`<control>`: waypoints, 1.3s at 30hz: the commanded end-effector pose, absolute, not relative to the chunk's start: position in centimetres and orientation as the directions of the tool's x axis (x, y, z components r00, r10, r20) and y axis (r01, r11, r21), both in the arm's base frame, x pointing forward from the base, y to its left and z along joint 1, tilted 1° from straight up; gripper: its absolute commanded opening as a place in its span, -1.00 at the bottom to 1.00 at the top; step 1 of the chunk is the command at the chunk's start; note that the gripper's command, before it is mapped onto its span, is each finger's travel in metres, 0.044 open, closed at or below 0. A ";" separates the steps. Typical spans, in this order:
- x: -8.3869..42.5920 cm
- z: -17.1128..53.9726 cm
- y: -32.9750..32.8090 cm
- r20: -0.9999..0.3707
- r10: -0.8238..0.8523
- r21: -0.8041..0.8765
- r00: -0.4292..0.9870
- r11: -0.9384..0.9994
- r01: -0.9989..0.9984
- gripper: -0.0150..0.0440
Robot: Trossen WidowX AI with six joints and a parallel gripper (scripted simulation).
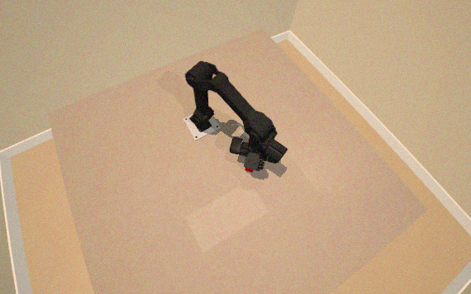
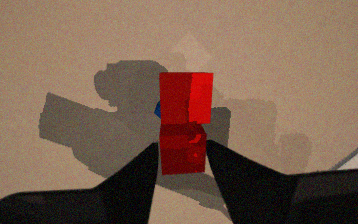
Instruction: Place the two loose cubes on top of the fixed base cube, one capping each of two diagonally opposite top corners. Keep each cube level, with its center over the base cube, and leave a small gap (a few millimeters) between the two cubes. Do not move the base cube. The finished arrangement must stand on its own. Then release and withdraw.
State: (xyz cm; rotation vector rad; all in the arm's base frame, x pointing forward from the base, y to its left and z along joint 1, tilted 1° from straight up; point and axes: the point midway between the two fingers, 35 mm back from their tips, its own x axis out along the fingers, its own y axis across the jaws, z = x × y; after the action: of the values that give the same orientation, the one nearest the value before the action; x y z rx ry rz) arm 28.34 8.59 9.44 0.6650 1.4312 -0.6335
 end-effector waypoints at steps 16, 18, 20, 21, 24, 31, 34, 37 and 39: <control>28.3 11.3 8.6 -0.999 0.002 0.033 0.043 0.671 0.741 0.20; 28.3 11.6 8.6 -0.999 0.002 0.033 0.043 0.671 0.741 0.20; 28.2 11.8 8.6 -0.999 0.002 0.033 0.043 0.671 0.741 0.20; 28.2 11.9 8.6 -0.999 0.002 0.033 0.043 0.671 0.741 0.20; 28.2 12.2 8.6 -0.999 0.002 0.033 0.043 0.671 0.741 0.20; 28.2 13.0 8.6 -0.999 0.002 0.033 0.043 0.671 0.741 0.20; 28.2 13.4 8.6 -0.999 0.002 0.033 0.043 0.671 0.741 0.20; 28.2 13.8 8.6 -0.999 0.002 0.033 0.043 0.671 0.741 0.20; 28.2 14.0 8.6 -0.999 0.002 0.033 0.043 0.671 0.741 0.20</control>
State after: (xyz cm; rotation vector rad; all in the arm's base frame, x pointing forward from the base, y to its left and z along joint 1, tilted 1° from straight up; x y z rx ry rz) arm 28.05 8.55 13.32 0.6574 1.4422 -0.6405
